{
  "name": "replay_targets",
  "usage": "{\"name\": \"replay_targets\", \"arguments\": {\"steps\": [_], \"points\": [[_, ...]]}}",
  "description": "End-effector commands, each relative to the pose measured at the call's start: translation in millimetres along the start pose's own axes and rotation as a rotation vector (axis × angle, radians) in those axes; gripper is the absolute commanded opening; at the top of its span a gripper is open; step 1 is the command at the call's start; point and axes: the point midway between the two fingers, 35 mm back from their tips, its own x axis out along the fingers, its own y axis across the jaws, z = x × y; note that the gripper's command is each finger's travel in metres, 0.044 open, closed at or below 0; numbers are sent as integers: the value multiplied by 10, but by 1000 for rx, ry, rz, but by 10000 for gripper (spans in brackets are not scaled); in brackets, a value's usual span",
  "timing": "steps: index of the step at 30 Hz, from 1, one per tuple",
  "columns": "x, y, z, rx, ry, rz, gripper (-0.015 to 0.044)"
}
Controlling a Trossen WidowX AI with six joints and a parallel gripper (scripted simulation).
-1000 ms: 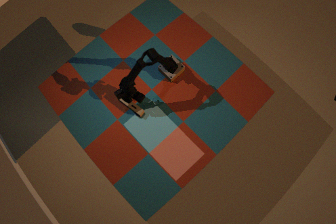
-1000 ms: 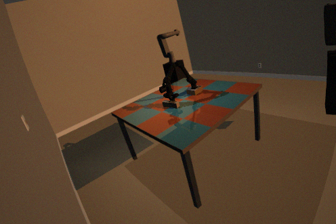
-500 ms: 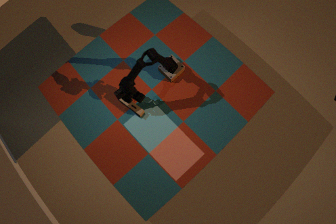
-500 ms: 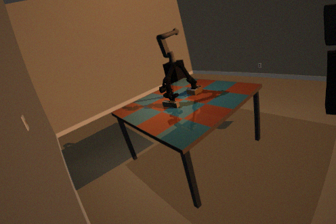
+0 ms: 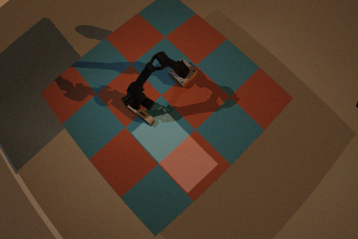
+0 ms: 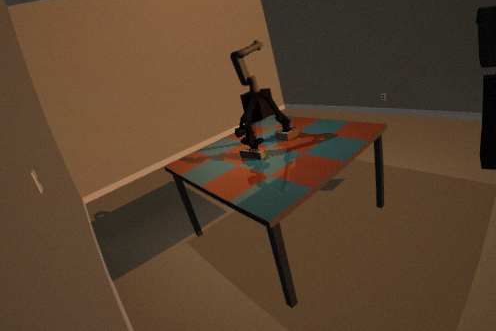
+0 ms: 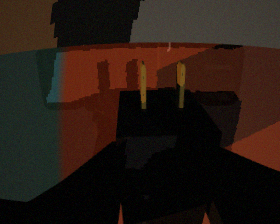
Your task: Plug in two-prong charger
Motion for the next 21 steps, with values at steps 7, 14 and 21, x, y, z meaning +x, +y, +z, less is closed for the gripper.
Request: {"name": "replay_targets", "arguments": {"steps": [7, 14, 21], "points": [[-16, -9, 23, -5, -3, -5, 0], [-16, -8, 29, -5, -3, -5, 0], [-16, -8, 35, -5, -3, -5, 0]]}}
